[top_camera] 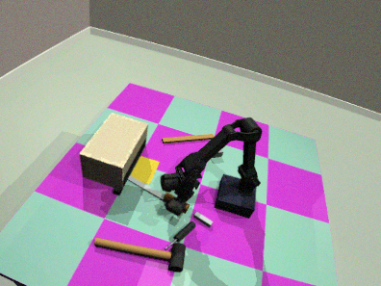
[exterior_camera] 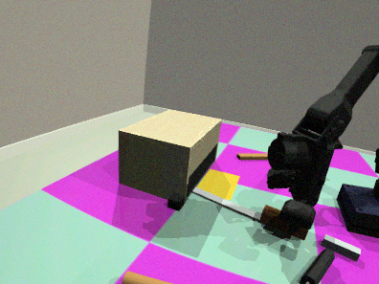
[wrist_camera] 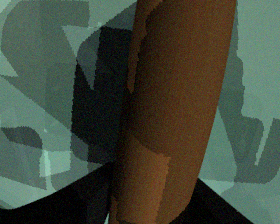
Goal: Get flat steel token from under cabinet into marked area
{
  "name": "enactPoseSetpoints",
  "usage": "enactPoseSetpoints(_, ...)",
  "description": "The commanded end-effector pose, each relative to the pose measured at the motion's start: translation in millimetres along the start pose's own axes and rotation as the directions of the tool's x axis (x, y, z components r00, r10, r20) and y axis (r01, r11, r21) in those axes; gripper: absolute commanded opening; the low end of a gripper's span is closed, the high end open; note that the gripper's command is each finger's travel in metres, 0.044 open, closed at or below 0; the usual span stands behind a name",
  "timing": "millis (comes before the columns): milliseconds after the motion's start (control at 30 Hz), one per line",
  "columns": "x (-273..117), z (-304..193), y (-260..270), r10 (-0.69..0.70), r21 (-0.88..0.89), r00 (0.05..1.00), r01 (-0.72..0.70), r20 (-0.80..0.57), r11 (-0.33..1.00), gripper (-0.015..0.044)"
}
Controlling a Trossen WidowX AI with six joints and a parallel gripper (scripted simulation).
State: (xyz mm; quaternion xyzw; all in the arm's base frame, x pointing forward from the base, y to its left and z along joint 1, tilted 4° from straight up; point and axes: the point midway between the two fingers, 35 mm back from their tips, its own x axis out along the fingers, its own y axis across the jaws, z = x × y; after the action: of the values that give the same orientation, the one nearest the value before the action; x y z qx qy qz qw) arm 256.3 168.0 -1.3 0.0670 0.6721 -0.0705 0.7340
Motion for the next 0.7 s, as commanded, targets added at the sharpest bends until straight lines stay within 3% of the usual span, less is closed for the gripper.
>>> enactPoseSetpoints(0, 0, 8, 1, 0.002, -0.003, 1.0, -0.002, 0.0, 1.0, 0.0)
enactPoseSetpoints(667, -1, 36, 1, 0.002, -0.004, 1.0, -0.002, 0.002, 1.0, 0.0)
